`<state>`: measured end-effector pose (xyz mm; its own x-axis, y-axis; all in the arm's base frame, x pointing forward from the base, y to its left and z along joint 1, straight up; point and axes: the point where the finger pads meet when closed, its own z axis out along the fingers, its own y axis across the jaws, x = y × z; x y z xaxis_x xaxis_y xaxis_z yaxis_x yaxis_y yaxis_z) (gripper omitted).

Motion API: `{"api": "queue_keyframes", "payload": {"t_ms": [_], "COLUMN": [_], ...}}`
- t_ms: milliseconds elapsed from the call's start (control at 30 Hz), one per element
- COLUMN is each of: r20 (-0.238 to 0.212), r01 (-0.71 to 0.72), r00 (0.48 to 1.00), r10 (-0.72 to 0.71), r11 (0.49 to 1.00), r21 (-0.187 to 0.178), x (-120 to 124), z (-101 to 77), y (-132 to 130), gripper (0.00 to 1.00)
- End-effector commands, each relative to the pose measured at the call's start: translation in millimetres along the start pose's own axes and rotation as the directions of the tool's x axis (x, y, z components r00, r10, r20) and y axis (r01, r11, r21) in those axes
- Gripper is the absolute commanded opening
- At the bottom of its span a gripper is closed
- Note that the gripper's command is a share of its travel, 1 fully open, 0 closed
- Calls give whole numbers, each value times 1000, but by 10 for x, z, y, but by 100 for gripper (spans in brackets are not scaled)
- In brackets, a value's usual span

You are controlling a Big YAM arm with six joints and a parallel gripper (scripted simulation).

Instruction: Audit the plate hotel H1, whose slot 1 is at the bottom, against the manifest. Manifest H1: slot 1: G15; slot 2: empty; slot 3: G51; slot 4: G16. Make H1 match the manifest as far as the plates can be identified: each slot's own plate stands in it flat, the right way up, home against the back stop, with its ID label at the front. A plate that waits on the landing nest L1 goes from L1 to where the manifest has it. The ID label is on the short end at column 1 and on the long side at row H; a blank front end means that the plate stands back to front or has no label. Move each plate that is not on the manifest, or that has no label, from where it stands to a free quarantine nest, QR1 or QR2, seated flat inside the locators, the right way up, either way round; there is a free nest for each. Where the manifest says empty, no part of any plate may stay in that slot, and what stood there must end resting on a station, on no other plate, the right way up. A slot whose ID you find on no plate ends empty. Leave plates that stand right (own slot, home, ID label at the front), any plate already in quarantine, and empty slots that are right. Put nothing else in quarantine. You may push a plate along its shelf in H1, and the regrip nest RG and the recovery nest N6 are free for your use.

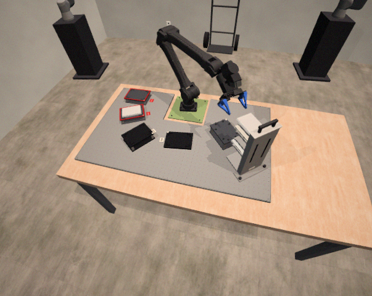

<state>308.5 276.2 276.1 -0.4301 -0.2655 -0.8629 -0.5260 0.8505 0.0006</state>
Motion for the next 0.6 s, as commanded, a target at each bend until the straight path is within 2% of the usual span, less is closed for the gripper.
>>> {"api": "queue_keyframes", "payload": {"t_ms": [0,467,500,567], "r20": [64,64,59,31], "r01": [-15,-15,-15,-9], "r00": [998,998,998,999], "r10": [16,16,14,8], "r11": [1000,1000,1000,1000], "r21": [-6,-6,4,2], "x": [-301,-301,-170,-77], "z": [-88,-88,-84,-115], "y": [2,2,-59,-29], "gripper": [100,100,100,100]}}
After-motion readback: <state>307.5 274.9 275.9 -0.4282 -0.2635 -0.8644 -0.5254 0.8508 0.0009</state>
